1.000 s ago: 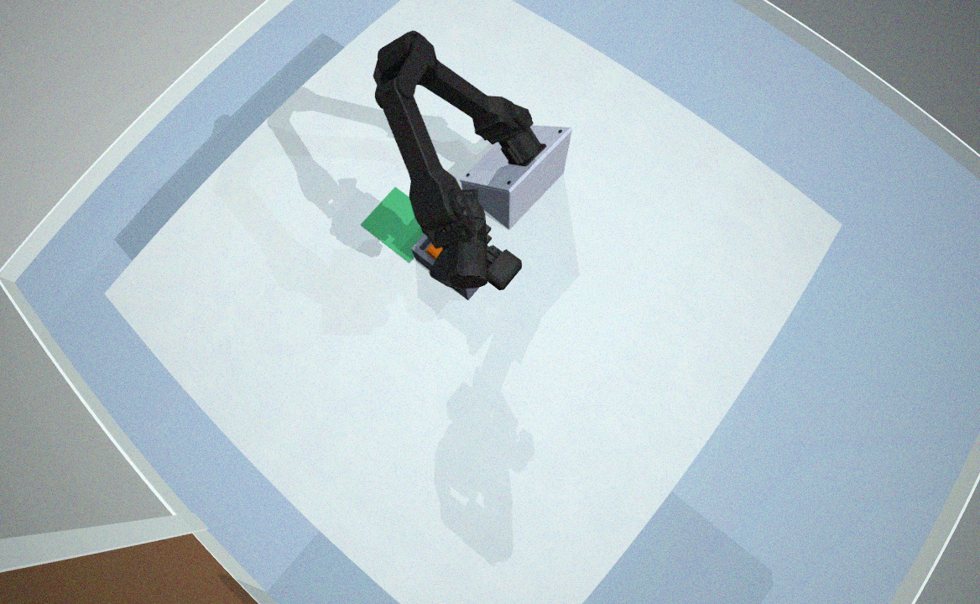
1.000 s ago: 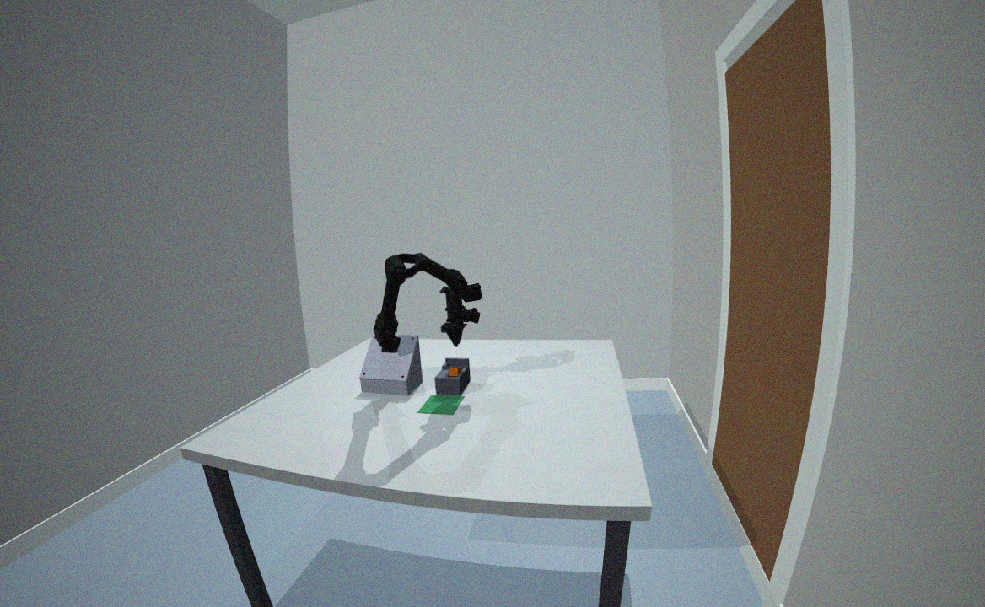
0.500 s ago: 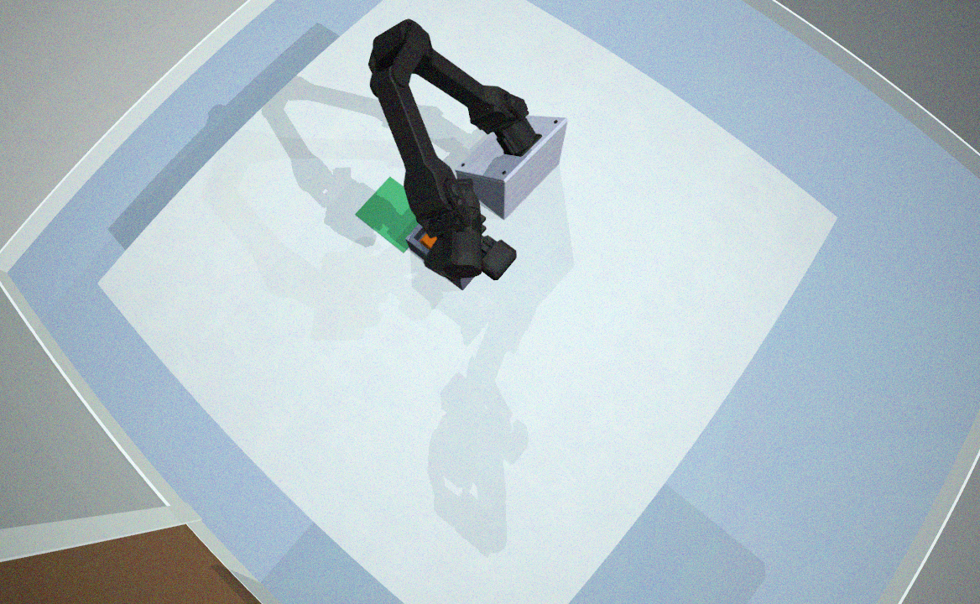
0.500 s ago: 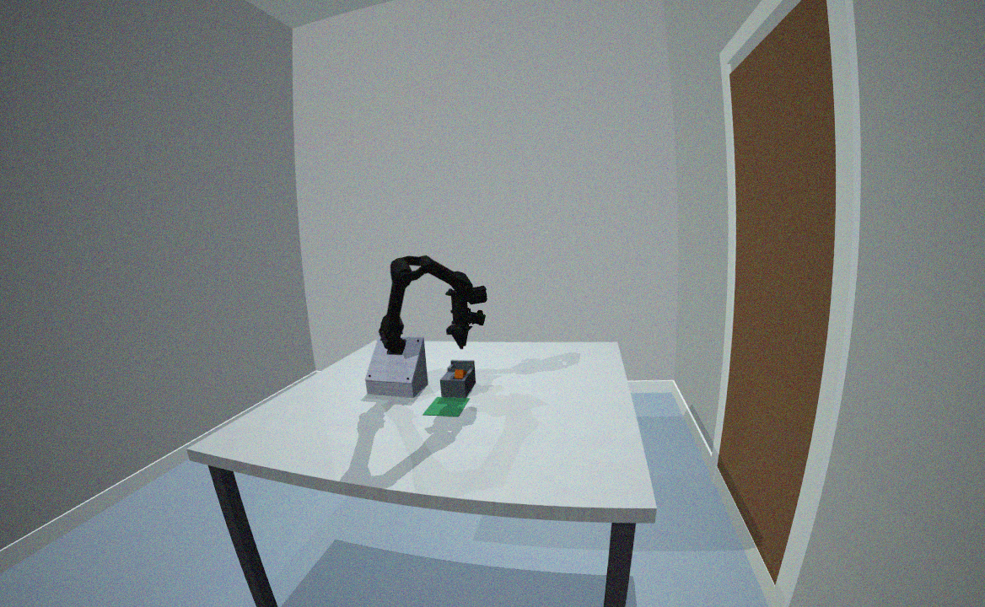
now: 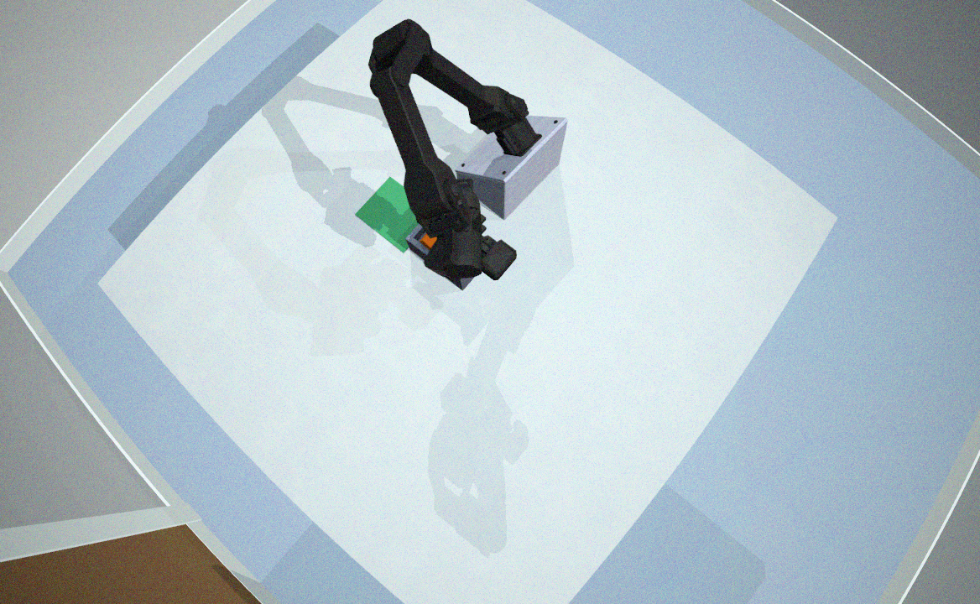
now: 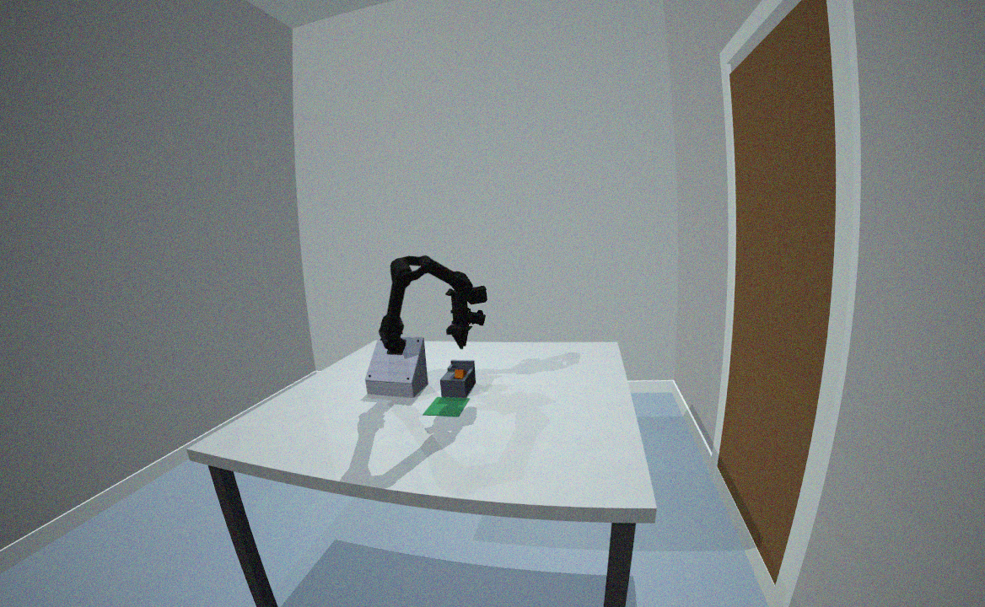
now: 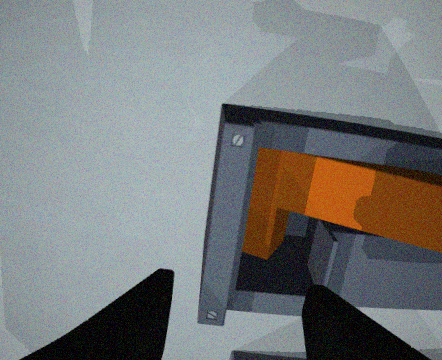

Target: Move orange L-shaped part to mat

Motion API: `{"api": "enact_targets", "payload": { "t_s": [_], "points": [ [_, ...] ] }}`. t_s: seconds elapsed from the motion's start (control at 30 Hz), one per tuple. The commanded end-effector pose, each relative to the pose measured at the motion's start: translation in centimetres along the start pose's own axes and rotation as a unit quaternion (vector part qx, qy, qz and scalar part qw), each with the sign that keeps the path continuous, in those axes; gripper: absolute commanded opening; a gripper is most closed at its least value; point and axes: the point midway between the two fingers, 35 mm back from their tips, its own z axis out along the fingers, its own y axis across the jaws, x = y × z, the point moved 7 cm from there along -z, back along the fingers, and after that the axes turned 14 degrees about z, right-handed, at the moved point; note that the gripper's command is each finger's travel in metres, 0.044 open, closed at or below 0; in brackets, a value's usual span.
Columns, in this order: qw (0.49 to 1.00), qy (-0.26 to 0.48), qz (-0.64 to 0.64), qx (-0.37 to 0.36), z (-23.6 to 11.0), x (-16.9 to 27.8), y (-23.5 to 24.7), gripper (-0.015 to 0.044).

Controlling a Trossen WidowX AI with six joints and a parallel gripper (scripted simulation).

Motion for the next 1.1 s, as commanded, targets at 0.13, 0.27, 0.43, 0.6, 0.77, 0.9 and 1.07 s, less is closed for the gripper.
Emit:
{"api": "enact_targets", "payload": {
  "t_s": [0.13, 0.27, 0.43, 0.6, 0.77, 0.9, 1.07],
  "points": [
    [1.000, 0.000, -0.002, 0.000, 0.0, 0.0, 0.0, 0.0180],
    [1.000, 0.002, 0.000, 0.000, 2.8, -0.1, 0.1, 0.0180],
    [1.000, 0.006, 0.001, 0.004, 7.1, 0.2, -0.3, 0.0180],
    [1.000, 0.006, 0.001, 0.004, 7.1, 0.2, -0.3, 0.0180],
    [1.000, 0.006, 0.001, 0.004, 7.2, 0.2, -0.3, 0.0180],
    [1.000, 0.006, 0.001, 0.004, 7.7, 0.2, -0.3, 0.0180],
    [1.000, 0.006, 0.001, 0.004, 8.5, 0.2, -0.3, 0.0180]
  ]
}}
